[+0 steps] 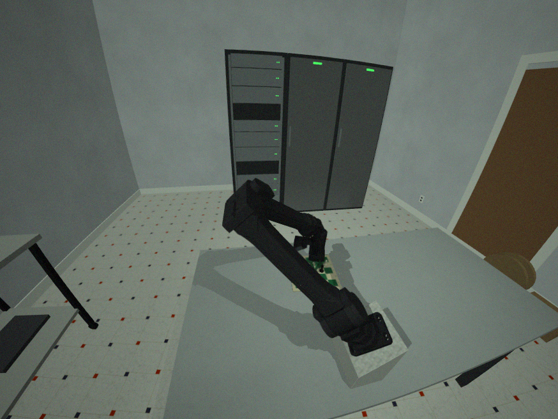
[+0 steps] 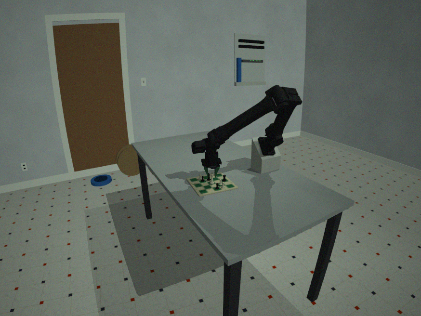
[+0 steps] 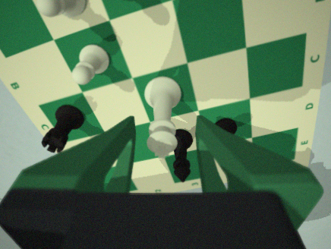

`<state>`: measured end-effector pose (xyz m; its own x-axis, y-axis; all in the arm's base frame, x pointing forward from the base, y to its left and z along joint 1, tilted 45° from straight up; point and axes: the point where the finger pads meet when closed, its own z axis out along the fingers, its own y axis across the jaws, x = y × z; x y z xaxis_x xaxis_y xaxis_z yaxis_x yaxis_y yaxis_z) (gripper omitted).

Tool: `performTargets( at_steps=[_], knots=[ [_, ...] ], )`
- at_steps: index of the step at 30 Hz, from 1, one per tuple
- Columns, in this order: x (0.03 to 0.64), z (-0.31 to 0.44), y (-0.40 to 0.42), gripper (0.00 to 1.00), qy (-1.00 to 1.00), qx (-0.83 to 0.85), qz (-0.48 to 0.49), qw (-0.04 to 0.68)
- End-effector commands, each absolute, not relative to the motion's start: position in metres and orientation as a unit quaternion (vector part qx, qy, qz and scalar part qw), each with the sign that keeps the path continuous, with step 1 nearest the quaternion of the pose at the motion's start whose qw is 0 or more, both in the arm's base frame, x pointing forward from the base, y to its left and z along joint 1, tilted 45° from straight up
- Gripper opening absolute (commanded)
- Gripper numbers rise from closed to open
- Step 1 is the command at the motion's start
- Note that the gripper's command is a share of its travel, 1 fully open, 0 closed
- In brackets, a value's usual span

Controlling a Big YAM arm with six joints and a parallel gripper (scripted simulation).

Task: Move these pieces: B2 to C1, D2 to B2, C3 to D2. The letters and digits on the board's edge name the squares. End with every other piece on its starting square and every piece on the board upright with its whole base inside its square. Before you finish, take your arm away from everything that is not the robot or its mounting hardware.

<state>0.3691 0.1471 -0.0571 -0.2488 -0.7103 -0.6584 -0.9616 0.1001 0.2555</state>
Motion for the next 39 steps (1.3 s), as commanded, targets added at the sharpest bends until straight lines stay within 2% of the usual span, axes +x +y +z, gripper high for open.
performTargets(
  at_steps=[1, 12, 13, 39],
  knots=[
    [0.3731, -0.0577, 0.1533, 0.39, 0.714, -0.585, 0.331, 0.193],
    [0.3731, -0.0577, 0.1533, 0.39, 0.714, -0.585, 0.331, 0.193],
    [0.3731, -0.0577, 0.1533, 0.0, 0.714, -0.585, 0.331, 0.193],
    [0.3731, -0.0578, 0.1533, 0.0, 0.714, -0.586, 0.331, 0.193]
  ],
)
